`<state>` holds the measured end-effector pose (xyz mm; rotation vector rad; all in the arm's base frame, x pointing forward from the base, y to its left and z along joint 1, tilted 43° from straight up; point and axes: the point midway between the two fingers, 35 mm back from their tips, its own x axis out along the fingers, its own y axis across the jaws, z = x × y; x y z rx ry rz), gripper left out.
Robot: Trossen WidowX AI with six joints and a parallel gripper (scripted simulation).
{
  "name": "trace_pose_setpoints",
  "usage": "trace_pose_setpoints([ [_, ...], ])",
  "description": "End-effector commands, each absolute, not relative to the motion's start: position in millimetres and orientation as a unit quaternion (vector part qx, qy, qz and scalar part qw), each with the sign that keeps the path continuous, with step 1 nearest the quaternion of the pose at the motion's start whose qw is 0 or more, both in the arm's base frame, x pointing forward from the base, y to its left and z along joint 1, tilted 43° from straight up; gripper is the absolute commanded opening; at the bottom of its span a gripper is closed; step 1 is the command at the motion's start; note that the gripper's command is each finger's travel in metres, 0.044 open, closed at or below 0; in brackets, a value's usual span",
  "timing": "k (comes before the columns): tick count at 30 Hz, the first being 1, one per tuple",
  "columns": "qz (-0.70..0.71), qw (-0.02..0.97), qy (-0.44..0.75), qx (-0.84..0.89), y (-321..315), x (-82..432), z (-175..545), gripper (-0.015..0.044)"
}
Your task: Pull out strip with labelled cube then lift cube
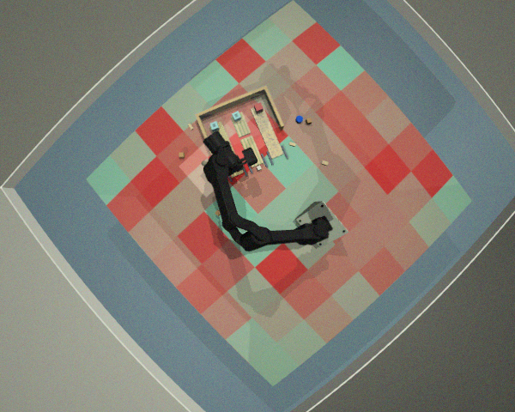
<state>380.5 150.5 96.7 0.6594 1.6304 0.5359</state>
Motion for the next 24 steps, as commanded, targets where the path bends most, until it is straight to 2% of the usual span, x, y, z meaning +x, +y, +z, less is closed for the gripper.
trace_pose_setpoints([
  [1, 0.222, 0.601, 0.711, 0.289, 147.8, 382.6, 96.0, 0.0000],
  [24, 0.222, 0.602, 0.711, 0.289, 172.4, 382.1, 69.1, 0.0000],
])
